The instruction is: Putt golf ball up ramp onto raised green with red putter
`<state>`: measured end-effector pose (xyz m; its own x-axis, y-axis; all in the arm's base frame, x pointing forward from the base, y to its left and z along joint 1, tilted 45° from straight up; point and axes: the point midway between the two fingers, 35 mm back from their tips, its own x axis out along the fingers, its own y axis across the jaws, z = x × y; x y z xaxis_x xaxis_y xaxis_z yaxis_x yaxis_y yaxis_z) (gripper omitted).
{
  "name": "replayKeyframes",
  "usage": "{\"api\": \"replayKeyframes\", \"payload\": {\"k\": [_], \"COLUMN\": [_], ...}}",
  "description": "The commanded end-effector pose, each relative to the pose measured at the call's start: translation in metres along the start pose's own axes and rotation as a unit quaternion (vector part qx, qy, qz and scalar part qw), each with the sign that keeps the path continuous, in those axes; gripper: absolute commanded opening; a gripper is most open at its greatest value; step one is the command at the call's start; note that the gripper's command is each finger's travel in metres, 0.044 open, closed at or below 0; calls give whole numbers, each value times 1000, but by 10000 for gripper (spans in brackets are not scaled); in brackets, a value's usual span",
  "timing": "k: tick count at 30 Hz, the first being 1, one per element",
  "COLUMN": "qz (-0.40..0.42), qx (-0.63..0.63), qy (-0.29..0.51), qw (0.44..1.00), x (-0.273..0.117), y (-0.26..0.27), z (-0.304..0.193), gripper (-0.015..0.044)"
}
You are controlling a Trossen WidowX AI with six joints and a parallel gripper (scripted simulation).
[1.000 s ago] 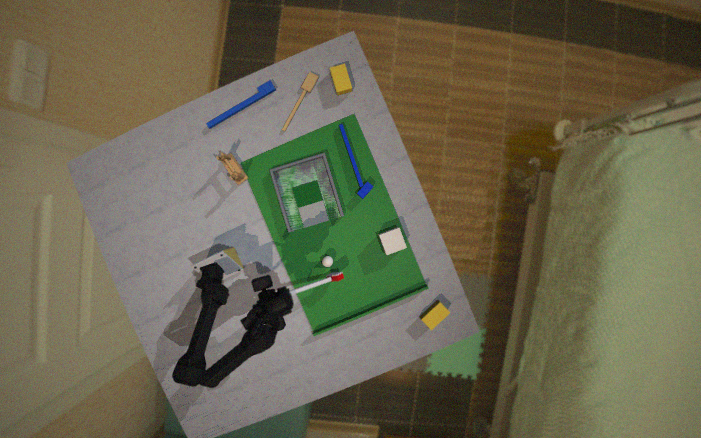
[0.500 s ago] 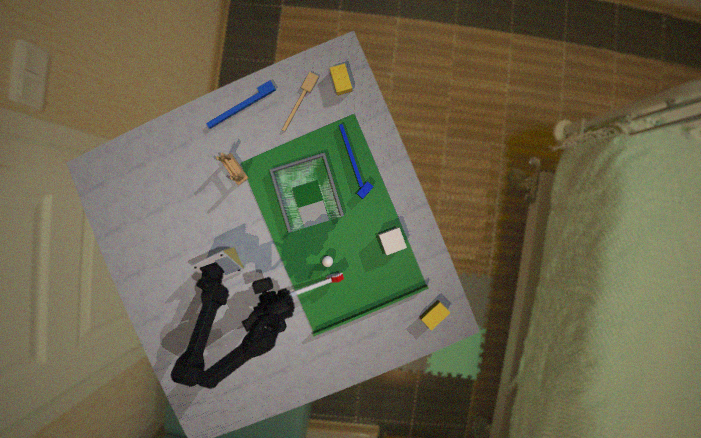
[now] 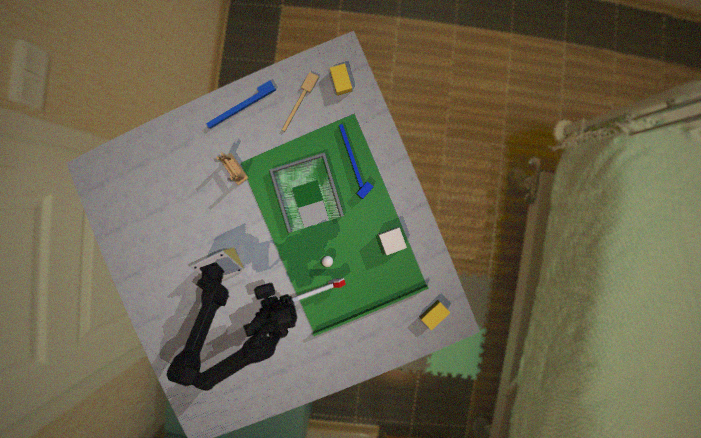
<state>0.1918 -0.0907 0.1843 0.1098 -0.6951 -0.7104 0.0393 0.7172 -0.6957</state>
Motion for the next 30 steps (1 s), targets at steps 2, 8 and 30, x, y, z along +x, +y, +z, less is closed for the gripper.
{"api": "replayKeyframes", "payload": {"k": [2, 8, 30], "qz": [6, 12, 2], "qx": [0, -1, 1], "qy": [-1, -1, -3], "qw": [1000, 1000, 1000], "x": [1, 0, -53], "y": [20, 97, 137], "z": [6, 11, 1], "gripper": [0, 0, 0]}}
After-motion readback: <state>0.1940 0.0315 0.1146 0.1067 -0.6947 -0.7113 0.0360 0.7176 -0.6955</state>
